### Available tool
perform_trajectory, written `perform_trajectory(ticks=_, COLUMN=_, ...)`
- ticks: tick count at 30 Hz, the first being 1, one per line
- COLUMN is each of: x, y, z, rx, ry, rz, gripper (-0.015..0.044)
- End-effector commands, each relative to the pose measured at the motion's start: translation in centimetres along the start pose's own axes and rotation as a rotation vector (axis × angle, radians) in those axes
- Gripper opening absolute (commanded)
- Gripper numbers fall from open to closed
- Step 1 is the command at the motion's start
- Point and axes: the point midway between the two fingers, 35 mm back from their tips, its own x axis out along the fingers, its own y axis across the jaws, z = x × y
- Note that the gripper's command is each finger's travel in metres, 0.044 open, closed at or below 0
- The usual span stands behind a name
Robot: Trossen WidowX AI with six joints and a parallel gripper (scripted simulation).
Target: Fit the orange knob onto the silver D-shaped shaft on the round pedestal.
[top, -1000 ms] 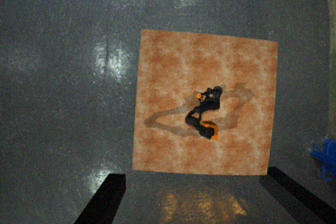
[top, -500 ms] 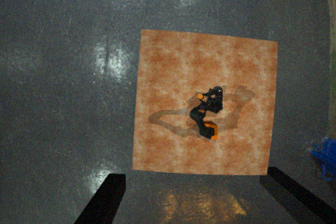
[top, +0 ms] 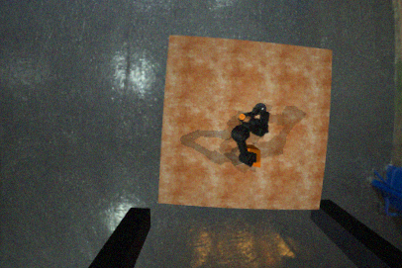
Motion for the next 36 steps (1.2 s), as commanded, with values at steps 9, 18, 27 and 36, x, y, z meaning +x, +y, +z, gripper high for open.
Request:
perform_trajectory(ticks=9, x=0.01, y=0.02, z=-0.02, rx=-0.003, ry=-0.002, rz=0.001, gripper=0.0260)
perform_trajectory(ticks=18, x=0.01, y=0.02, z=-0.02, rx=-0.003, ry=-0.002, rz=0.001, gripper=0.0260)
perform_trajectory(ticks=27, x=0.01, y=0.02, z=-0.02, rx=-0.003, ry=-0.002, rz=0.001, gripper=0.0365)
perform_trajectory(ticks=36, x=0.01, y=0.02, z=-0.02, rx=-0.003, ry=-0.002, rz=0.001, gripper=0.0440)
